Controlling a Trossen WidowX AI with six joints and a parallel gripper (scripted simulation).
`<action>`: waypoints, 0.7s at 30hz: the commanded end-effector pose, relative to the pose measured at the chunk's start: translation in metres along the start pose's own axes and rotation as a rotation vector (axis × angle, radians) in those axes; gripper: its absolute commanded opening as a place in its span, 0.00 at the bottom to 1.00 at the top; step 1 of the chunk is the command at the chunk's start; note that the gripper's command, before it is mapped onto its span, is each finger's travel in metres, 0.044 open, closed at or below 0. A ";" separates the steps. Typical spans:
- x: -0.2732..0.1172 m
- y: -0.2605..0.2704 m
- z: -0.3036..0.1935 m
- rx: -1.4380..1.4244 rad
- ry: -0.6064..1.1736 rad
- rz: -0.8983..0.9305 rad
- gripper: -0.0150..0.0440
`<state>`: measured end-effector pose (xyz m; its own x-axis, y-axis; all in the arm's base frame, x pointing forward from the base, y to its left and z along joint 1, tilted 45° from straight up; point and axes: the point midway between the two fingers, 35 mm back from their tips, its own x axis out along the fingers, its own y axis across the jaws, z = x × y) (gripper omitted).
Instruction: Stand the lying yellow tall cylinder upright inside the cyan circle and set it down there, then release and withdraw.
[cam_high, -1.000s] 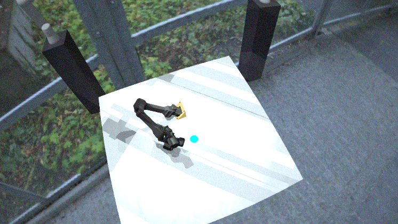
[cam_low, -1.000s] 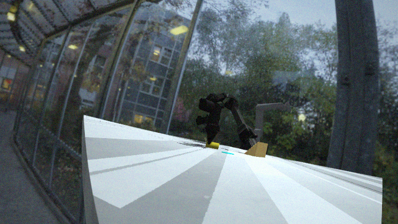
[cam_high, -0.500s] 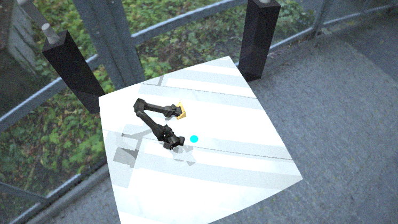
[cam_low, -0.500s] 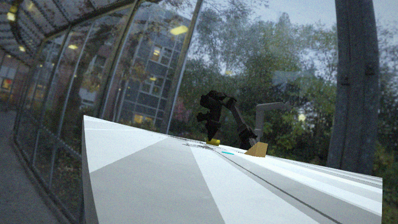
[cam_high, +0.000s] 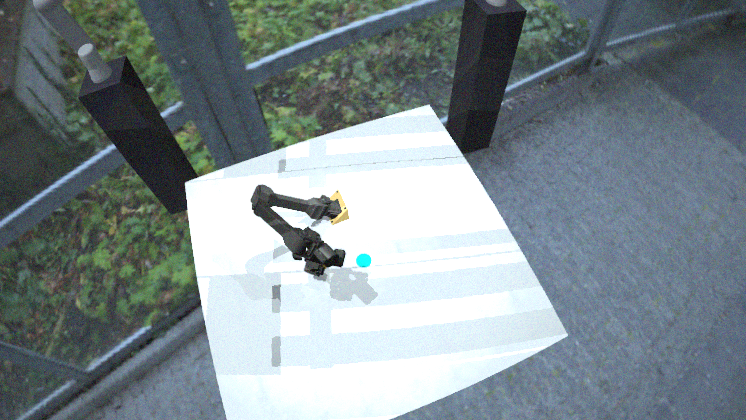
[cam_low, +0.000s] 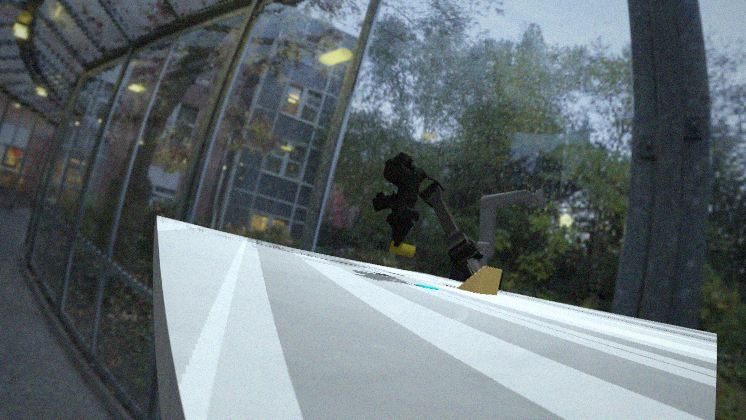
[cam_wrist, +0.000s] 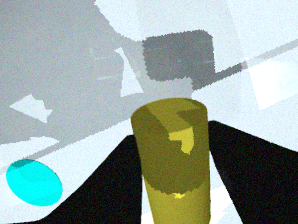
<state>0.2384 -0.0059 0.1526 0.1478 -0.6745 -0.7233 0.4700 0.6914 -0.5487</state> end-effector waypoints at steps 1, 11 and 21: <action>-0.012 0.000 0.000 -0.004 -0.002 0.007 0.43; -0.042 -0.004 -0.003 -0.029 -0.012 0.013 0.43; -0.047 0.019 -0.008 -0.280 -0.005 0.016 0.43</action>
<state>0.2319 0.0337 0.1763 0.1617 -0.6667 -0.7276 0.2900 0.7368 -0.6107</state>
